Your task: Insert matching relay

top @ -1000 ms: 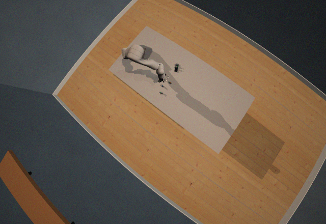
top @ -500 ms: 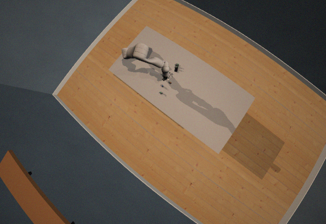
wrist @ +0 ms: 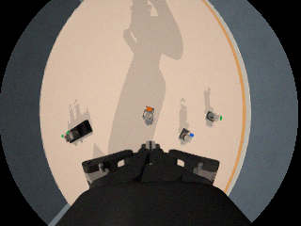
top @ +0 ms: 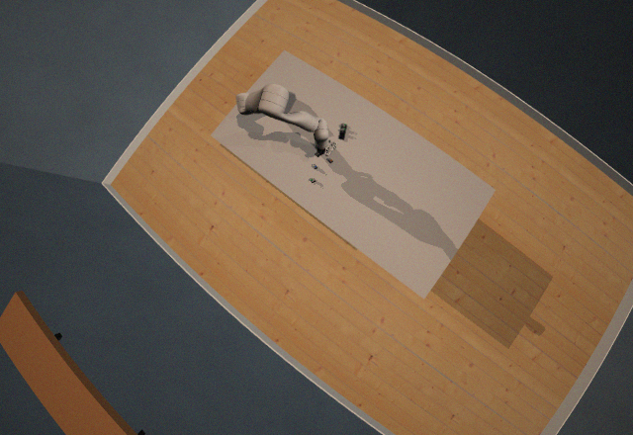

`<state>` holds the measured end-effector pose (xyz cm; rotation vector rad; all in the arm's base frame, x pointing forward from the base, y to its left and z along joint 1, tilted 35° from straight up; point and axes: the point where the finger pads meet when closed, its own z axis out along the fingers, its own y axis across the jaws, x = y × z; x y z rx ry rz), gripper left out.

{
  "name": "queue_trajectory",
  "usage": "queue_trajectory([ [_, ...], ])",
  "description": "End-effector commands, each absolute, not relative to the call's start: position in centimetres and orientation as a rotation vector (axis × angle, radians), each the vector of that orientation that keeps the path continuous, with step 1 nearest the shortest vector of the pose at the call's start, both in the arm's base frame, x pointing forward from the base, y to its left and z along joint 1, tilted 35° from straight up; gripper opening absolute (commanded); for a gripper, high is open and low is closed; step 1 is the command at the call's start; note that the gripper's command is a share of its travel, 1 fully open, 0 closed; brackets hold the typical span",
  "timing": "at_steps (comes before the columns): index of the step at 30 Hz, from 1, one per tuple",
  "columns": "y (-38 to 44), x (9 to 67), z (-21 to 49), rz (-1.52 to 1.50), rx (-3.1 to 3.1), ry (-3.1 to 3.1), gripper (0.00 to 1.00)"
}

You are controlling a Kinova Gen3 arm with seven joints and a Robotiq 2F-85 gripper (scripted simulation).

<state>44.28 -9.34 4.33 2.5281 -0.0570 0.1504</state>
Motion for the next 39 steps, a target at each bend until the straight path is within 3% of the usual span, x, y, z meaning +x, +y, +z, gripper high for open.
queue_trajectory([
  [1,-9.3,44.3,4.4,0.152,2.529,-0.056,0.0],
  [23,-9.7,44.5,4.7,0.158,2.529,-0.075,0.0],
  [39,-22.4,47.2,15.1,0.322,2.483,-0.602,0.0],
])
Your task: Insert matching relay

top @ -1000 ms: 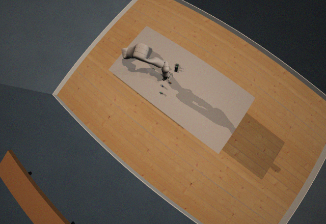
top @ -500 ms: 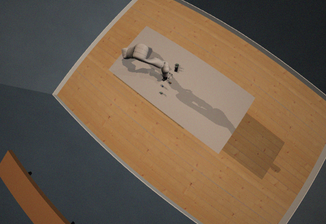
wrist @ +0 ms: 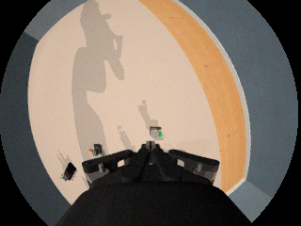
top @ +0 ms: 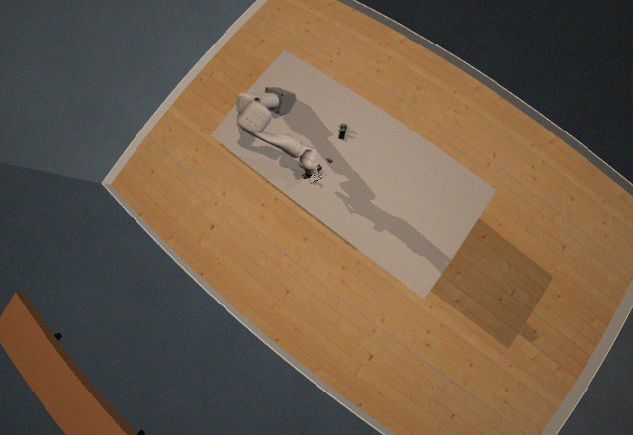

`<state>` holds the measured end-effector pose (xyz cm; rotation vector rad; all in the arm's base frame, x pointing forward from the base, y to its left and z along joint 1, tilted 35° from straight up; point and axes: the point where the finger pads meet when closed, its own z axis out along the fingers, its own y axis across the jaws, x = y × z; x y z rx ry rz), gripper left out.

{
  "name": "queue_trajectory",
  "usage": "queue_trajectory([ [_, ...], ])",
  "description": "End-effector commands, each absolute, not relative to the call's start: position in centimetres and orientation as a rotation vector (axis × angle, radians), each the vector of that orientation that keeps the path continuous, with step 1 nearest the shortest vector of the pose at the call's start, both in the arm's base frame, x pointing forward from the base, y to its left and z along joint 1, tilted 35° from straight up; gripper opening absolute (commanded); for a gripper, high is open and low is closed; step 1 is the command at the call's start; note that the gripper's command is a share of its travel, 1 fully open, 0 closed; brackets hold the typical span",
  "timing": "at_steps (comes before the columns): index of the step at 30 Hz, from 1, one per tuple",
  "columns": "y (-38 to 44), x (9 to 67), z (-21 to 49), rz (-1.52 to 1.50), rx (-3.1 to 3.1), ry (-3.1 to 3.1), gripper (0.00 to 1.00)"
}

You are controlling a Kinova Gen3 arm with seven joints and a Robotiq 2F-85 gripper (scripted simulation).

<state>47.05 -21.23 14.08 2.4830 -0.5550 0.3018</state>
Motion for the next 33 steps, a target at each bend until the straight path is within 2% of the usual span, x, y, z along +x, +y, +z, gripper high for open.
queue_trajectory([
  [1,-22.4,47.25,15.14,0.322,2.483,-0.602,0.0],
  [2,-22.45,47.24,15.18,0.322,2.482,-0.603,0.0],
  [3,-22.45,47.24,15.18,0.322,2.482,-0.603,0.53],
  [33,-22.45,47.24,15.18,0.322,2.482,-0.603,0.53],
])
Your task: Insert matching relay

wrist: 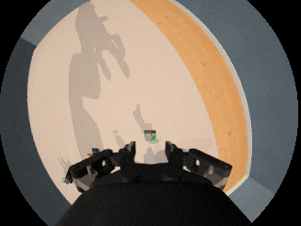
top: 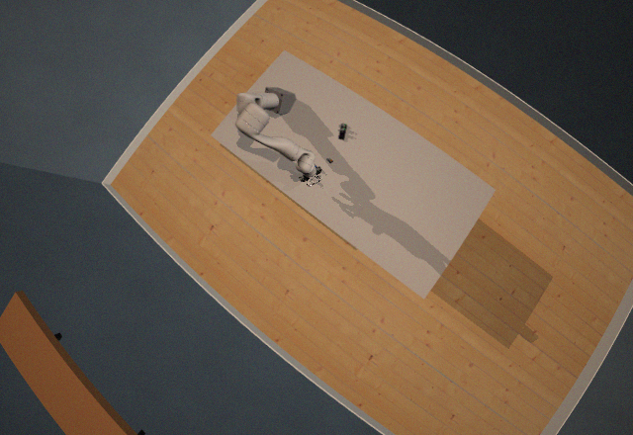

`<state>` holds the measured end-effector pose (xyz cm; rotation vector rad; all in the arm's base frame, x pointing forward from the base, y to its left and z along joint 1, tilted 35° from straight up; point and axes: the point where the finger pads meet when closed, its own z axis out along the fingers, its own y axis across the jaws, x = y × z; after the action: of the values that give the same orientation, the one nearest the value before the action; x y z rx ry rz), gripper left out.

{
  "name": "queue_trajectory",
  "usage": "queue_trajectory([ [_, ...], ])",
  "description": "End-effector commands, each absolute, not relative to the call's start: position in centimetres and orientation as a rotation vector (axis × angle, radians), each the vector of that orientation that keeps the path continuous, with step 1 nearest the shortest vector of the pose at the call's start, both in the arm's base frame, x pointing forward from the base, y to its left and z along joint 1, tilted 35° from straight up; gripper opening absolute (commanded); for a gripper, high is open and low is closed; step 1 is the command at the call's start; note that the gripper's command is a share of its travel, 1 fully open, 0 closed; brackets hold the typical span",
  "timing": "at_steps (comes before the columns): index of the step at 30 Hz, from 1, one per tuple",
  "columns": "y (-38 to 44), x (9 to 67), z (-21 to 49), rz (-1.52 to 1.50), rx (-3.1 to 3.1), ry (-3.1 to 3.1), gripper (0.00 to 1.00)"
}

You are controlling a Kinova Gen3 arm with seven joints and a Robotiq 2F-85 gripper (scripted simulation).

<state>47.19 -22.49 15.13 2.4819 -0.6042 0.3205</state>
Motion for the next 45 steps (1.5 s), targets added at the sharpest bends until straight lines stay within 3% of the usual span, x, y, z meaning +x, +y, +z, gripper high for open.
queue_trajectory([
  [1,-22.4,47.2,15.2,0.322,2.482,-0.603,0.53],
  [45,-24.2,47.6,12.7,0.322,2.482,-0.603,0.53],
])
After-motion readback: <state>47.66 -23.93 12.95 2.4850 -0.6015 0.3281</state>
